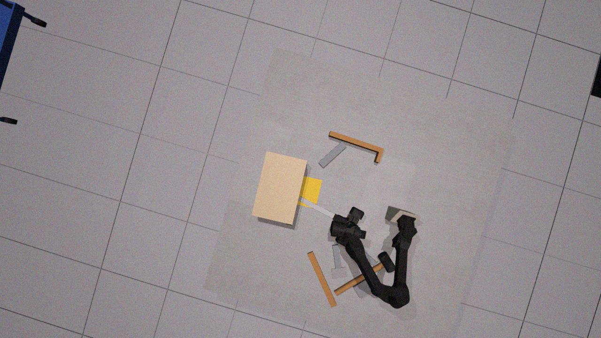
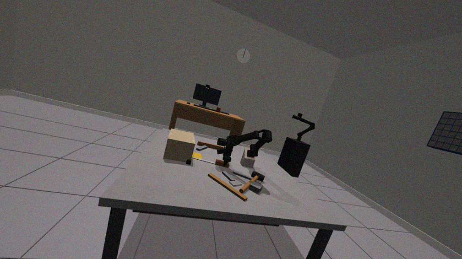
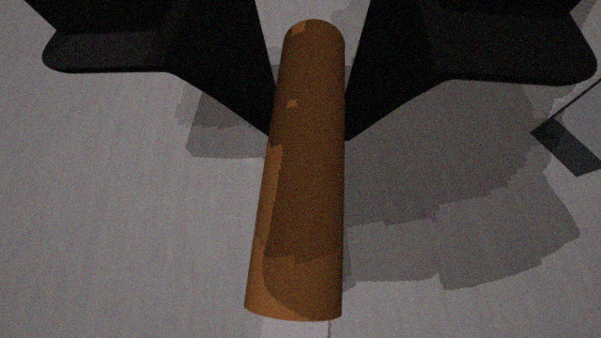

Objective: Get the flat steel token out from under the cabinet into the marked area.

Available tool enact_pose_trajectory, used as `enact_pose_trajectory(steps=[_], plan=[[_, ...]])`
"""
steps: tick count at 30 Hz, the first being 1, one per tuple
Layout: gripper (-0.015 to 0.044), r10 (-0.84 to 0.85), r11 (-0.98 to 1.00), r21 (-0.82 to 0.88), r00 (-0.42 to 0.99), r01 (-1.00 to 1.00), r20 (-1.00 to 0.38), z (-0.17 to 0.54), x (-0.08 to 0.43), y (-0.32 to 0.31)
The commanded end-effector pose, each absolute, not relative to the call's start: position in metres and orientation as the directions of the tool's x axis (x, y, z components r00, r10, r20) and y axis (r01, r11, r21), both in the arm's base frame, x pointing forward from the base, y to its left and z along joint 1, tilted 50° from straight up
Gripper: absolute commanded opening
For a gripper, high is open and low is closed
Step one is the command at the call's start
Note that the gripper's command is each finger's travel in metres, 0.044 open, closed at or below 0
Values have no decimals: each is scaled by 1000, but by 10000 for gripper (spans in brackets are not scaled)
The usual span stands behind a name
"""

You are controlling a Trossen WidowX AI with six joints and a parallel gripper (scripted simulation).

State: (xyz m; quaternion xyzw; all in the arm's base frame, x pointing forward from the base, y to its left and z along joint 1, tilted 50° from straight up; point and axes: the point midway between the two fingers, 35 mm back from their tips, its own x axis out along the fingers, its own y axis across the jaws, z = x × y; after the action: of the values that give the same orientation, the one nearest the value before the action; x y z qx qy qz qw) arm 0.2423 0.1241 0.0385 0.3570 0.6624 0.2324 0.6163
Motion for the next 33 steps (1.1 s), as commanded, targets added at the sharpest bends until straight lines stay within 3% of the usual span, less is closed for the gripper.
enact_pose_trajectory(steps=[1,33], plan=[[0,761,636,750,16,181,-649,38,250,123],[0,761,636,750,17,180,-649,34,288,119]])
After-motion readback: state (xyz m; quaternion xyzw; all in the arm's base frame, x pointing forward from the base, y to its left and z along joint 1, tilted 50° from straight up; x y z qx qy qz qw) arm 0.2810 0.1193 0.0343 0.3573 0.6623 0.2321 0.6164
